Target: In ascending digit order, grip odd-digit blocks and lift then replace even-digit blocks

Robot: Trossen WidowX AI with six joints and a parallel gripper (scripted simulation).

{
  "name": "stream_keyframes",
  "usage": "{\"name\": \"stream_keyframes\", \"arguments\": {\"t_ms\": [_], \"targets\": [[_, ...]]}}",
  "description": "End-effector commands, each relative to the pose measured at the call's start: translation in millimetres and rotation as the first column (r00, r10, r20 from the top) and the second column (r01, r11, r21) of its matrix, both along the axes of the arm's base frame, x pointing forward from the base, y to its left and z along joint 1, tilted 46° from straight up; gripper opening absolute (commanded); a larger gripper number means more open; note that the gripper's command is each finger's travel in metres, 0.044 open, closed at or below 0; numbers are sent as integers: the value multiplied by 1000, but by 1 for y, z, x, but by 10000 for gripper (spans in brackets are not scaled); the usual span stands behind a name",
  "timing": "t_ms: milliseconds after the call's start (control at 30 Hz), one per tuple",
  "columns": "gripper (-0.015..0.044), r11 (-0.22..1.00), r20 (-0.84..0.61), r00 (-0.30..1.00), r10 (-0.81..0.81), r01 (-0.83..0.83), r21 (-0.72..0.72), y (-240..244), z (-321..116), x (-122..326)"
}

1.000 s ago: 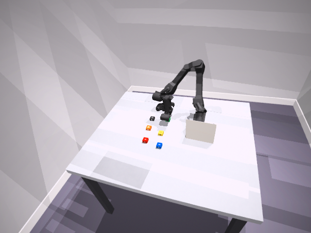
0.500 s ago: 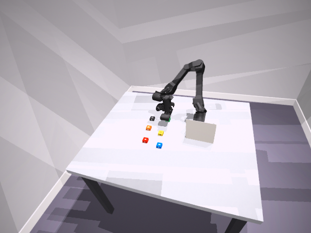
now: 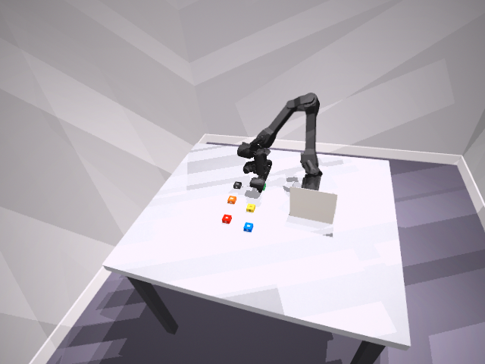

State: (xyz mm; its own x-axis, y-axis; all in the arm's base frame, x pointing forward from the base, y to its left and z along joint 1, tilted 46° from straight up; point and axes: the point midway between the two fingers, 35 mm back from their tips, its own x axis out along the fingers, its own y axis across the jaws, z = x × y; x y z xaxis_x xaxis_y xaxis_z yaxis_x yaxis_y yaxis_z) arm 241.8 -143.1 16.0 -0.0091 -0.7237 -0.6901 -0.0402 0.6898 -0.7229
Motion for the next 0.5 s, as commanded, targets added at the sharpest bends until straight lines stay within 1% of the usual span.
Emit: {"name": "stream_keyframes", "arguments": {"t_ms": [0, 100, 200, 267, 333, 467], "targets": [[400, 1000, 1, 1000, 2, -2, 1, 12, 11, 1], [400, 1000, 1, 1000, 2, -2, 0, 25, 24, 1], [400, 1000, 1, 1000, 3, -3, 2, 26, 24, 2], [400, 1000, 5, 1000, 10, -10, 19, 36, 18, 7], [400, 998, 10, 1000, 21, -22, 52, 55, 8, 17], [400, 992, 7, 999, 37, -37, 122, 114, -23, 38]]}}
